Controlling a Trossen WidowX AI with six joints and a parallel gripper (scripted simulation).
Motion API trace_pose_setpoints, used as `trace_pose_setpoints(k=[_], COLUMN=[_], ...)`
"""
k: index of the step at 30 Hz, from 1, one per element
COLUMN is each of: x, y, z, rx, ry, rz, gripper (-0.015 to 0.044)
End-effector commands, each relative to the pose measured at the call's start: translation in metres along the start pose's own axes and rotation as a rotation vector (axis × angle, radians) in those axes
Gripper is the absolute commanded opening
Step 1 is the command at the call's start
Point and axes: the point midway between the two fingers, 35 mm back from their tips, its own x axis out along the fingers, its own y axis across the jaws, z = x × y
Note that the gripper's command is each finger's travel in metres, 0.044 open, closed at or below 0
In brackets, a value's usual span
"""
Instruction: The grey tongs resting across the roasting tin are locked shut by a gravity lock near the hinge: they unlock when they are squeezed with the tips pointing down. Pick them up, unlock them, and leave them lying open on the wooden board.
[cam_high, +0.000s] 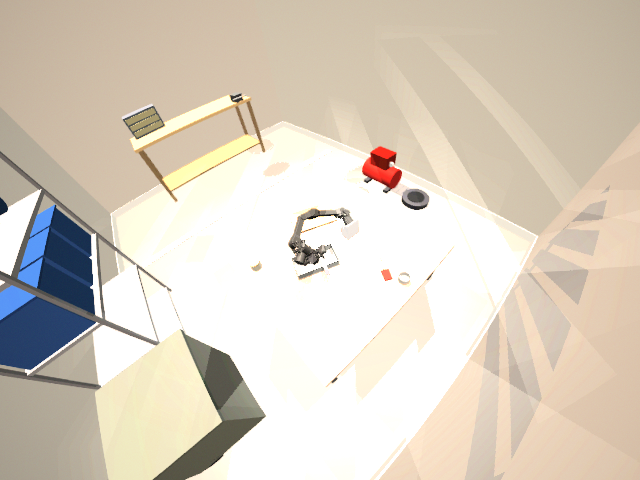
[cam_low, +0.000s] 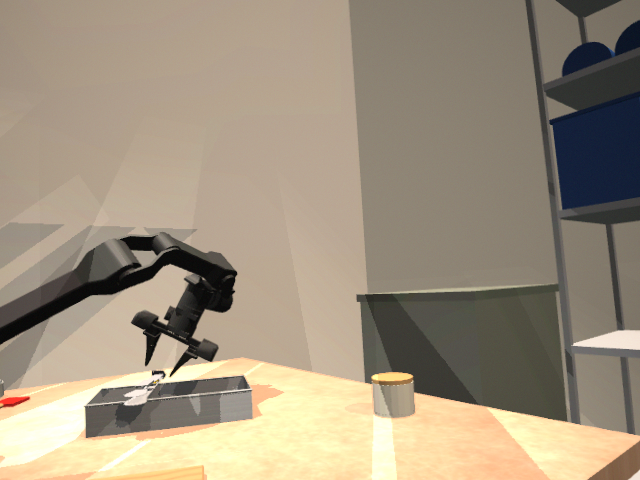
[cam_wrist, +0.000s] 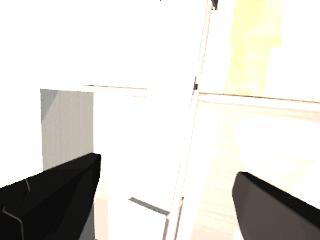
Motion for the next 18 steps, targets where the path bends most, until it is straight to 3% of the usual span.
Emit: trace_pose_setpoints(k=[1, 18], x=[0.009, 0.037], y=[0.0, 0.0], z=[-0.001, -0.002], rx=[-0.002, -0.007], ry=[0.017, 0.052], rz=[0.0, 0.006], gripper=[0.026, 0.026])
